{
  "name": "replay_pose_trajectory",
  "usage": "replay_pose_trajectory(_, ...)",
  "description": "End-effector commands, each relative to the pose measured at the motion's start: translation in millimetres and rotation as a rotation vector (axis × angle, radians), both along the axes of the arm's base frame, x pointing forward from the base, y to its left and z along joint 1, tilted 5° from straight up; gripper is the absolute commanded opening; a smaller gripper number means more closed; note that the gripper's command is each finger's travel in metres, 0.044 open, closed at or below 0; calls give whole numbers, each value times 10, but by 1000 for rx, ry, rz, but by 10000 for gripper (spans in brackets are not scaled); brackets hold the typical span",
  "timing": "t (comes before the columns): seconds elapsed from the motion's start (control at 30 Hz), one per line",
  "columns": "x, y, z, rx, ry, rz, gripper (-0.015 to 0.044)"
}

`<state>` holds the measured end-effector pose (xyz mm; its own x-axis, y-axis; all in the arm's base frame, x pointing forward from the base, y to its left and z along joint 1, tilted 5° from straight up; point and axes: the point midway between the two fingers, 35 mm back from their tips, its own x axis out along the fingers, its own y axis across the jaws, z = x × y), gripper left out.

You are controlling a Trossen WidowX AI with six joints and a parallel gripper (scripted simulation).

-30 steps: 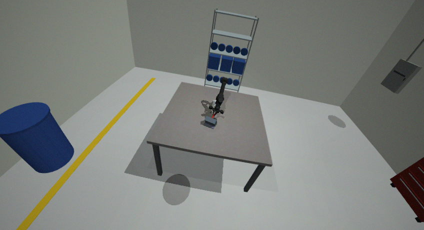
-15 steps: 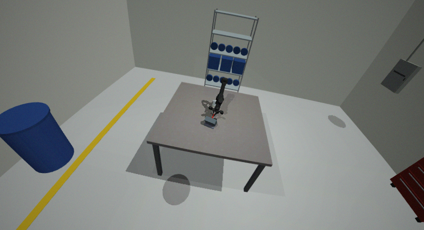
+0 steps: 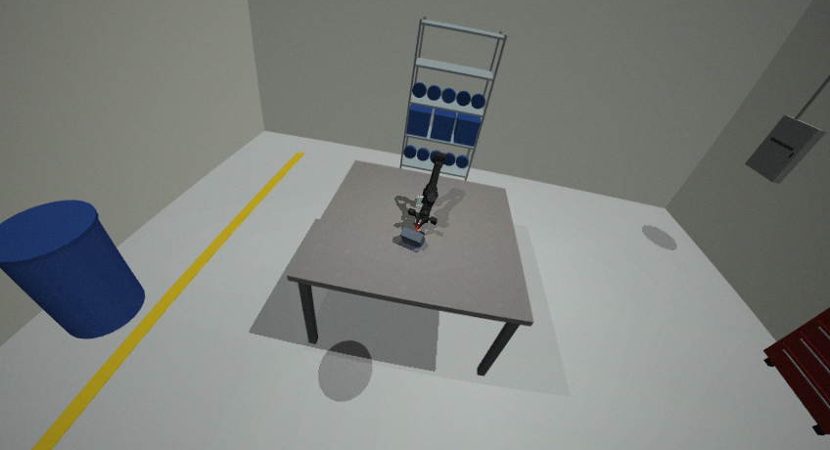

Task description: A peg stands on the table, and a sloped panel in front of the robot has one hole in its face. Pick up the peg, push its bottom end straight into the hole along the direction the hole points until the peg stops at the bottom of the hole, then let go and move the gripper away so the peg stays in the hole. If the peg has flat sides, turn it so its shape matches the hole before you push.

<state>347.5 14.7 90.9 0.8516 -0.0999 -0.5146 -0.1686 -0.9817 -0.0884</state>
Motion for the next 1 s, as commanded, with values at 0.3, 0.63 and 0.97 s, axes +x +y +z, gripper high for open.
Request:
replay_pose_trajectory(0.3, 58, 1, -26, 0, -3, 6, 0)
replay_pose_trajectory(0.63, 92, -5, -49, 0, -3, 6, 0)
replay_pose_trajectory(0.97, 126, -10, -70, 0, -3, 6, 0)
